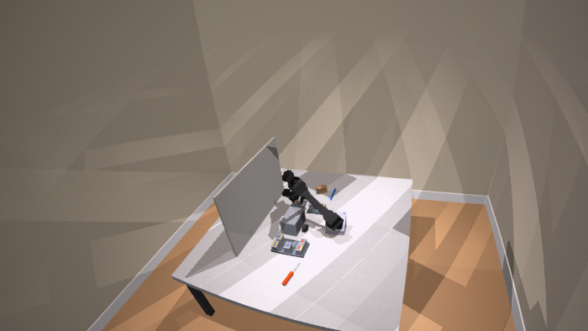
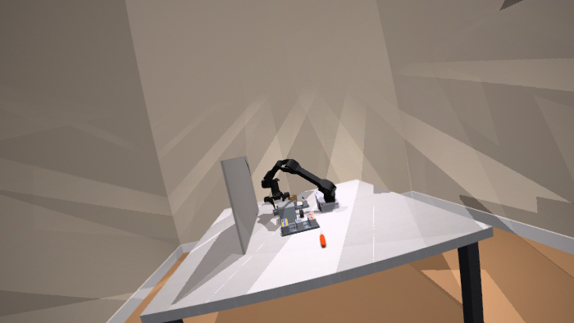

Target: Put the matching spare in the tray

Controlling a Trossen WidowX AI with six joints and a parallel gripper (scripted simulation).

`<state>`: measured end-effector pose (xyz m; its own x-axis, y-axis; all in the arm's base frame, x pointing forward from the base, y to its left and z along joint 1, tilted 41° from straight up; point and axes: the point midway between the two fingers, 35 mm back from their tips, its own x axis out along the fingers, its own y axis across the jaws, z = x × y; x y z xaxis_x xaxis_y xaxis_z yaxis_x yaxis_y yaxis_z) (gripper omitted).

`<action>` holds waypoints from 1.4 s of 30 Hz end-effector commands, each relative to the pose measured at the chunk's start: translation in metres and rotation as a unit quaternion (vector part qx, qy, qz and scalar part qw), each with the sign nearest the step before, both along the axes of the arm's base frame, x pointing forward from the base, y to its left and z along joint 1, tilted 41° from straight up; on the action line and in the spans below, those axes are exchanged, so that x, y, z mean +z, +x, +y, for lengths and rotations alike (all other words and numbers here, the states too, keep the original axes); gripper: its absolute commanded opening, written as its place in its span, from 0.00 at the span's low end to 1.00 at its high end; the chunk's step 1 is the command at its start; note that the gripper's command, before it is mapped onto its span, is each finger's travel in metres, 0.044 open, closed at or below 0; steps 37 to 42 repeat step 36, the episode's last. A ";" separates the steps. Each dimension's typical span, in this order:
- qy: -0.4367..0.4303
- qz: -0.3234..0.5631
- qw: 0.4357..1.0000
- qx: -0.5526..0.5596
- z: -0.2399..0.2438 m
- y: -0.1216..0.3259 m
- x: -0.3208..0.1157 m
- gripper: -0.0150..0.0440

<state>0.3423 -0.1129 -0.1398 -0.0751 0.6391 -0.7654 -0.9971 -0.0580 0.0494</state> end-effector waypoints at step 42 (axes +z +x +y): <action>-0.002 -0.003 1.000 -0.010 -0.069 0.008 0.078 1.00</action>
